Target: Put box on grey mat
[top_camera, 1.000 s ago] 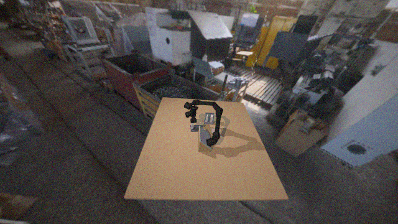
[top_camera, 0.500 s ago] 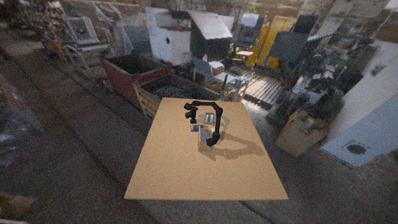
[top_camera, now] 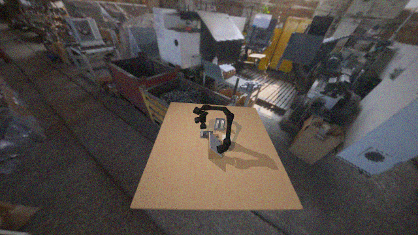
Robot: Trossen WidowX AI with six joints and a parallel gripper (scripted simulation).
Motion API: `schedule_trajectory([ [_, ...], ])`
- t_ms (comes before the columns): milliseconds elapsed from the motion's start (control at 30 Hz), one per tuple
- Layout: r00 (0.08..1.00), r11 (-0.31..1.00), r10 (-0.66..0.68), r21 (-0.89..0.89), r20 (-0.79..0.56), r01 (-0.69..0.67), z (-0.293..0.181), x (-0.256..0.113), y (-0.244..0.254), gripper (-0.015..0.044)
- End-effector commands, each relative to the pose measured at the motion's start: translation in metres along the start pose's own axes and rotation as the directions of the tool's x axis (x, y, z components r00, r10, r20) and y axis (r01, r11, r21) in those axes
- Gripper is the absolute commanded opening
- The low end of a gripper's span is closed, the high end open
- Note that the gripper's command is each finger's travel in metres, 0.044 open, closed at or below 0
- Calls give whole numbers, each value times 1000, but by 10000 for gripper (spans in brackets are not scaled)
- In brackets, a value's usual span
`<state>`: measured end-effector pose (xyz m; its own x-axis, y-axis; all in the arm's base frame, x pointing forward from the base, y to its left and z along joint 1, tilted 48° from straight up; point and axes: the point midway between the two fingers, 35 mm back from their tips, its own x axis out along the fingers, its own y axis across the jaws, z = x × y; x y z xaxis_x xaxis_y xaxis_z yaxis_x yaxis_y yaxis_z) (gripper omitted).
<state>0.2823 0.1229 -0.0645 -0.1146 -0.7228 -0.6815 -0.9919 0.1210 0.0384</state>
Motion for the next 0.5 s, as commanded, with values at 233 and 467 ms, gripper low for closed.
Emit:
schedule_trajectory([
  [233,983,987,-159,18,91,158,-1,-20,5,241],
  [467,977,983,-184,26,109,182,-2,-25,7,241],
])
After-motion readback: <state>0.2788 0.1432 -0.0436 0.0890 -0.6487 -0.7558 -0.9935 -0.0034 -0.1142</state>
